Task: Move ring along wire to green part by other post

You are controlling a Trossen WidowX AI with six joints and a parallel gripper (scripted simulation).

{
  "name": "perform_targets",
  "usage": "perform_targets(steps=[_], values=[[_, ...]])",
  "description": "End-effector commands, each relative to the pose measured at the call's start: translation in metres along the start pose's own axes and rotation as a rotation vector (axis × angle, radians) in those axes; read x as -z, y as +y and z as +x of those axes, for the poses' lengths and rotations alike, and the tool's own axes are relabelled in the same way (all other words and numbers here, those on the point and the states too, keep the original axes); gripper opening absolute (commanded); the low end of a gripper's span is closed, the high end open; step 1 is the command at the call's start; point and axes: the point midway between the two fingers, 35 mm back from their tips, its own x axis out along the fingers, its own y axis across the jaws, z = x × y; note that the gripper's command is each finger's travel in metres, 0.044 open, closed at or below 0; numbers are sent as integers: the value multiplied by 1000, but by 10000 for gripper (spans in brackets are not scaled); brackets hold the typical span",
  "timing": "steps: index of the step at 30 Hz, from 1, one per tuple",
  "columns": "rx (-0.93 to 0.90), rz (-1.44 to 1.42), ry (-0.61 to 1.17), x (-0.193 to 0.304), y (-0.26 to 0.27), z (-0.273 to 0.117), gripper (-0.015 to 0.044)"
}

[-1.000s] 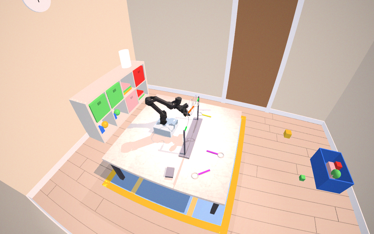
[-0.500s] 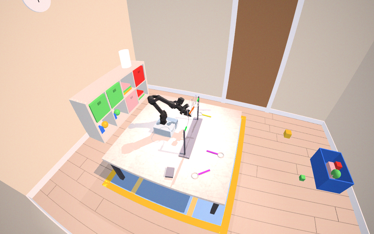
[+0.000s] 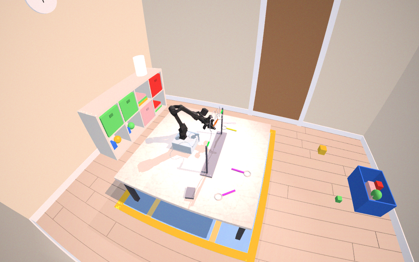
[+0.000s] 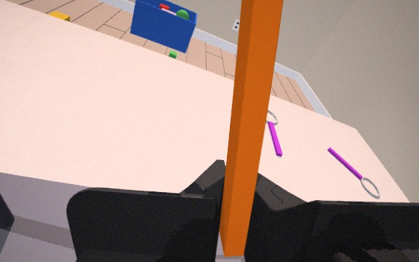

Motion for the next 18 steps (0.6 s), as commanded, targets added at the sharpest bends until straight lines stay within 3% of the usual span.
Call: perform_targets(steps=[1,18], values=[[-37,70,11,-1,14,-2,-150],[-120,238,32,-9,53,-10,-150]])
